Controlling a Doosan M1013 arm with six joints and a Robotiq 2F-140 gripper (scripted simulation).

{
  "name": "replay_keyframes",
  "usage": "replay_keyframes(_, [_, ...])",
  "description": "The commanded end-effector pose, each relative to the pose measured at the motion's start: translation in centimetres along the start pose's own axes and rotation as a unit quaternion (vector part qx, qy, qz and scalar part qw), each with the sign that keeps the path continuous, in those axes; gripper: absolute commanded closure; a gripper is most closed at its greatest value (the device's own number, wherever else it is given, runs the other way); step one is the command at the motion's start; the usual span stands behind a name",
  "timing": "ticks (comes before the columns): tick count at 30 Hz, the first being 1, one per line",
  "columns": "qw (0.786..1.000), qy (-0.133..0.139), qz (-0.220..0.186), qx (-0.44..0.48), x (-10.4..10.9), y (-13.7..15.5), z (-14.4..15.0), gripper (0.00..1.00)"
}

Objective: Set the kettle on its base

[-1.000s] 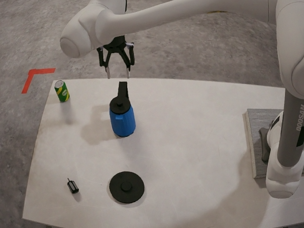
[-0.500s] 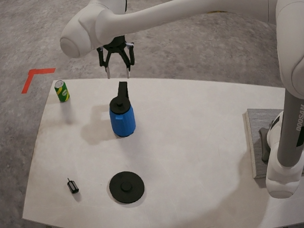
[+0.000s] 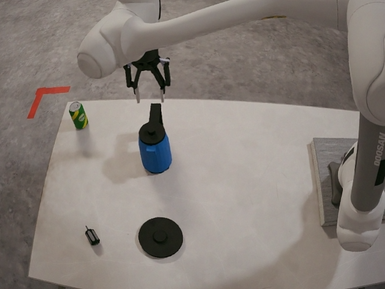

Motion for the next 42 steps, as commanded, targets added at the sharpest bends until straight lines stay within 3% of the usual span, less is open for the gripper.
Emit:
replay_keyframes(1, [1.0,0.001,0.003,0.003,-1.5,-0.1,0.0,0.48])
replay_keyframes(22, [1.0,0.001,0.002,0.003,-9.3,-0.1,0.0,0.48])
replay_keyframes(42, [1.0,0.0,0.003,0.003,-9.6,-0.1,0.0,0.48])
Point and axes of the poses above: the point where the finger pads meet when closed, its own x axis back along the fingers, its own z axis across the jaws, y = z × x, the point moved 9 cm from there along x, back along the fingers, and after that the axes turned 10 degrees about x, right-handed, at the moved point
